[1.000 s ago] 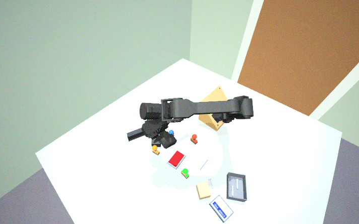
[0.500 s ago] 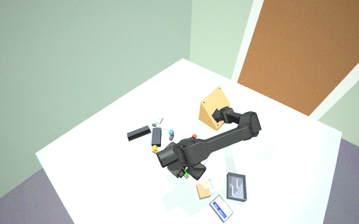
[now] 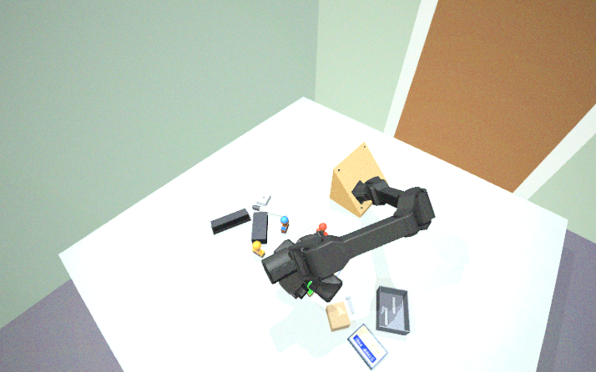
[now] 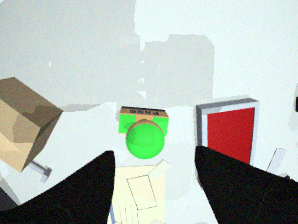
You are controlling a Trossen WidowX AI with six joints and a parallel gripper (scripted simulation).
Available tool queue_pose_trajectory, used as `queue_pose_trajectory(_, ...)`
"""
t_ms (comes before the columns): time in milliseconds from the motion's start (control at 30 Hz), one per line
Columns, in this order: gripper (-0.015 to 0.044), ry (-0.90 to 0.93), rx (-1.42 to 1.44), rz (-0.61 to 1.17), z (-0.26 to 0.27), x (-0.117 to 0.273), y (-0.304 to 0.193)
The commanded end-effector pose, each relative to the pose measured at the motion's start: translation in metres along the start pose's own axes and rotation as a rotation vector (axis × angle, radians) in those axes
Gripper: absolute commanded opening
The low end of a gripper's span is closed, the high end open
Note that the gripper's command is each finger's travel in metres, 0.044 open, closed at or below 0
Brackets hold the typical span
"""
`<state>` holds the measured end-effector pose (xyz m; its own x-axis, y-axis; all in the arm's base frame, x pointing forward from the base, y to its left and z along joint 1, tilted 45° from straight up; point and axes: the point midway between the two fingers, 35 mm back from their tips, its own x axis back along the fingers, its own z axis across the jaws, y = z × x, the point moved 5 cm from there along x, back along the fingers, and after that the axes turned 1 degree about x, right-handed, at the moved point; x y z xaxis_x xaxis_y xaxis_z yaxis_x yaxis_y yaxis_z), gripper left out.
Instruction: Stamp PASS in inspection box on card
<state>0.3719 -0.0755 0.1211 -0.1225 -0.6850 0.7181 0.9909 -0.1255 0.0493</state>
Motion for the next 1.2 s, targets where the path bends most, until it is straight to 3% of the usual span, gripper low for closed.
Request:
queue_pose_trajectory(0,0.0213,0.005,-0.003,0.002,0.001,-0.008,0.000)
queue_pose_trajectory(1167,0.0213,0.009,-0.002,0.002,0.004,-0.059,-0.003)
